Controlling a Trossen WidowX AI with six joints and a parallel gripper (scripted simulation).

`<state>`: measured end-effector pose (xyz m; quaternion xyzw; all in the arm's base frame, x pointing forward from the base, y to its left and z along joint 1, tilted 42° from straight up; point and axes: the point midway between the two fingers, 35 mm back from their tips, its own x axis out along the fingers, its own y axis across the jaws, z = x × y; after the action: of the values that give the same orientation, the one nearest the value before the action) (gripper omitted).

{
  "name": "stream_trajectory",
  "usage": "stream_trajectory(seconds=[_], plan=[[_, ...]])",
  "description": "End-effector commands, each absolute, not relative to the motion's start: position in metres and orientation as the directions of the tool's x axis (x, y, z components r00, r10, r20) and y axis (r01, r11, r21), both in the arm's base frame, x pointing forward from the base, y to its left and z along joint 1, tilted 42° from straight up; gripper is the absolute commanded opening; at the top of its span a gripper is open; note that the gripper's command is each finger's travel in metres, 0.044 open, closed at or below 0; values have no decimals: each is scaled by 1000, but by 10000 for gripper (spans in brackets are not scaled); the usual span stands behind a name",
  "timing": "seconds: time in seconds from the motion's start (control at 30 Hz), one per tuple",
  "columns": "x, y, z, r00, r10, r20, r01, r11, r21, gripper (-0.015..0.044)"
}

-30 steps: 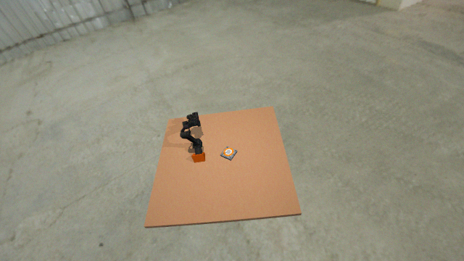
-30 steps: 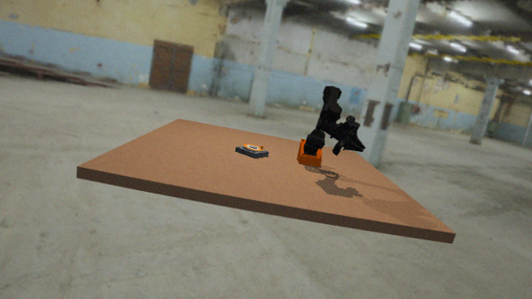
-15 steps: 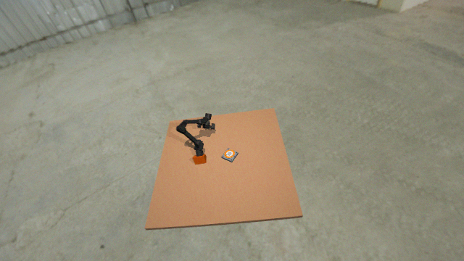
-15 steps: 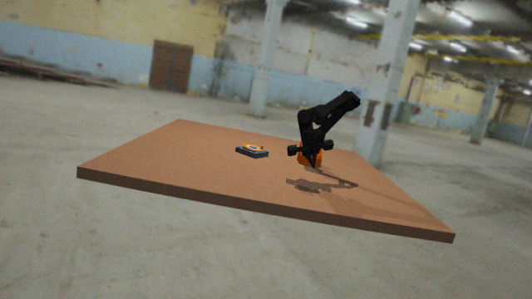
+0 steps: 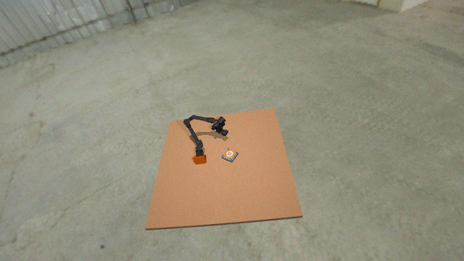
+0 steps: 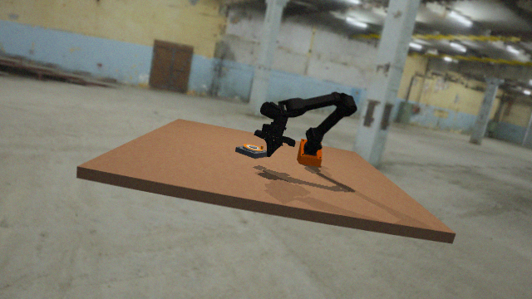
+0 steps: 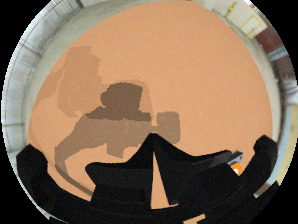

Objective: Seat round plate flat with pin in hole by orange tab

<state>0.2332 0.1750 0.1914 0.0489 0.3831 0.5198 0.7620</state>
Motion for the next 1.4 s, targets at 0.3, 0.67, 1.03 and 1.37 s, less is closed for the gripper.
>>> stream_trajectory(seconds=[0.3, 0.67, 1.03, 1.37], plan=[[272, 34, 86, 112, 647, -754, -226, 756, 615, 0], [246, -30, 44, 11, 664, -748, 44, 747, 664, 0], [246, 0, 10, 11, 665, -747, 44, 746, 665, 0], [246, -3, 4, 11, 665, -747, 44, 746, 665, 0]])
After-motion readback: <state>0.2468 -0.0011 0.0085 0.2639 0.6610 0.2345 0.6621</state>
